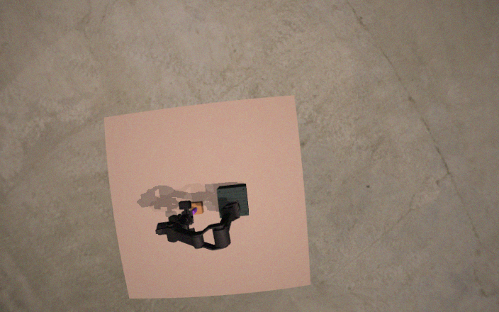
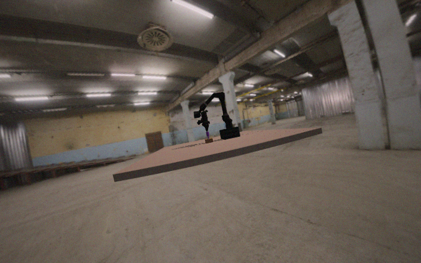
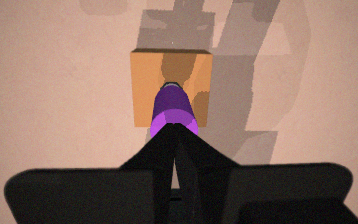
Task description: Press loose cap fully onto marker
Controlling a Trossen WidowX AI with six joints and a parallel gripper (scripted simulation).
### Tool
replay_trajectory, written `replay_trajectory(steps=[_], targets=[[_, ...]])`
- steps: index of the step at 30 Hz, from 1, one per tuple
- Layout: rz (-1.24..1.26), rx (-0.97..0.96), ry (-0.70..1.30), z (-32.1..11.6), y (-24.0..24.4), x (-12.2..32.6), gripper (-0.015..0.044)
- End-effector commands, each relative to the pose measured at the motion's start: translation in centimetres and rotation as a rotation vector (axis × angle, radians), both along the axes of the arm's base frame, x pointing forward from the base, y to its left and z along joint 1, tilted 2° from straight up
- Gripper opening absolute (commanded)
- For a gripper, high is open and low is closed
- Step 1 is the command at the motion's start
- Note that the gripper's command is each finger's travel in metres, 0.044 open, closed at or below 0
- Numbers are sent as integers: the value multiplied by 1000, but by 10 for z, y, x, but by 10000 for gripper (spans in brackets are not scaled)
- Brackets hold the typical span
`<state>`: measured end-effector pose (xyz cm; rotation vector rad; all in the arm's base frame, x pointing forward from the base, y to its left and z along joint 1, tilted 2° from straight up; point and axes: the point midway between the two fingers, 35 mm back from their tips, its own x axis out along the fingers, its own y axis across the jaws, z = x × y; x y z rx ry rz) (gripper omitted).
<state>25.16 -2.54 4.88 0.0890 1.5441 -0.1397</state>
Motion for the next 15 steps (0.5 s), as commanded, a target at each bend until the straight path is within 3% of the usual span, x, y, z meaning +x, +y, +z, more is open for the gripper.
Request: replay_trajectory(steps=[1,15], targets=[[0,-3,9,-7,-1,-2,0],[-2,-2,-6,1,-1,3,0]])
